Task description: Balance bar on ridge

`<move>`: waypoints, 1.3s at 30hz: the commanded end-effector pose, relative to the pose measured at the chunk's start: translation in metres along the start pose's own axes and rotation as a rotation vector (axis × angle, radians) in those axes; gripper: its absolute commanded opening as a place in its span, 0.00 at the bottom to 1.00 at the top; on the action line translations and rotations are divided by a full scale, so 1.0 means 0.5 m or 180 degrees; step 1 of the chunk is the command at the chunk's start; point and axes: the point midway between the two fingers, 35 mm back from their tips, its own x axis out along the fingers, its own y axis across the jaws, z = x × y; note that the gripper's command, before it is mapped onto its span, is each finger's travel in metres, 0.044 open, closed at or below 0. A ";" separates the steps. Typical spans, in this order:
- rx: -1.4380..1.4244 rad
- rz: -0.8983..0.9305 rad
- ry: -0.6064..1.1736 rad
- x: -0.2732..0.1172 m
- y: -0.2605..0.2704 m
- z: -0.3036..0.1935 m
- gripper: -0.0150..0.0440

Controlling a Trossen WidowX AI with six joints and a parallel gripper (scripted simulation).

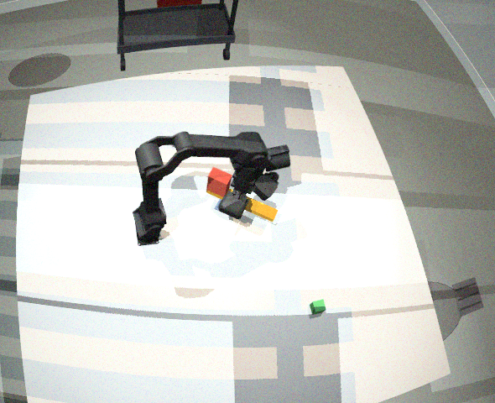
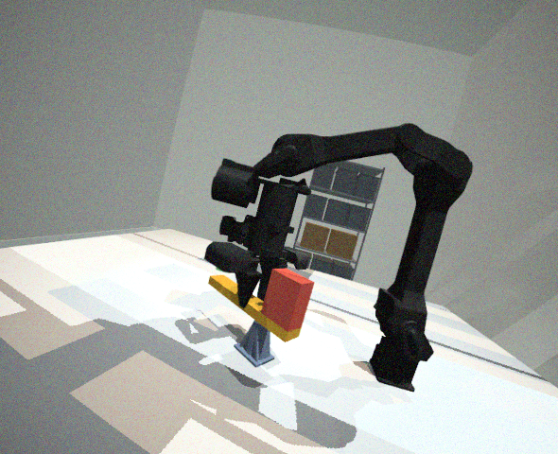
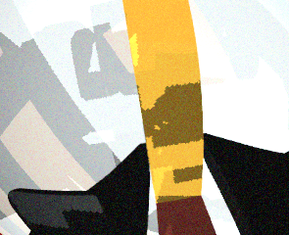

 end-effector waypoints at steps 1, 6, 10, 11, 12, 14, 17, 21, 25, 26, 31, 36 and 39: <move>0.0000 -0.0001 0.0001 0.000 0.000 0.000 0.54; 0.0000 -0.0001 0.0001 0.000 0.000 0.000 0.54; 0.0000 -0.0001 0.0001 0.000 0.000 0.000 0.55; 0.0000 -0.0001 0.0001 0.000 0.000 0.000 0.55; 0.0000 -0.0001 0.0001 0.000 0.000 0.000 0.55; 0.0000 -0.0001 0.0001 0.000 0.000 0.000 0.55; 0.0000 -0.0001 0.0001 0.000 0.000 0.000 0.55; 0.0000 -0.0001 0.0001 0.000 0.000 0.000 0.57; 0.0000 -0.0001 0.0001 0.000 0.000 0.000 0.57; 0.0000 -0.0001 0.0001 0.000 0.000 0.000 0.57; 0.0000 -0.0001 0.0001 0.000 0.000 0.000 0.61; 0.0000 -0.0001 0.0001 0.000 0.000 0.000 0.83; 0.0000 -0.0001 0.0001 0.000 0.000 0.000 0.97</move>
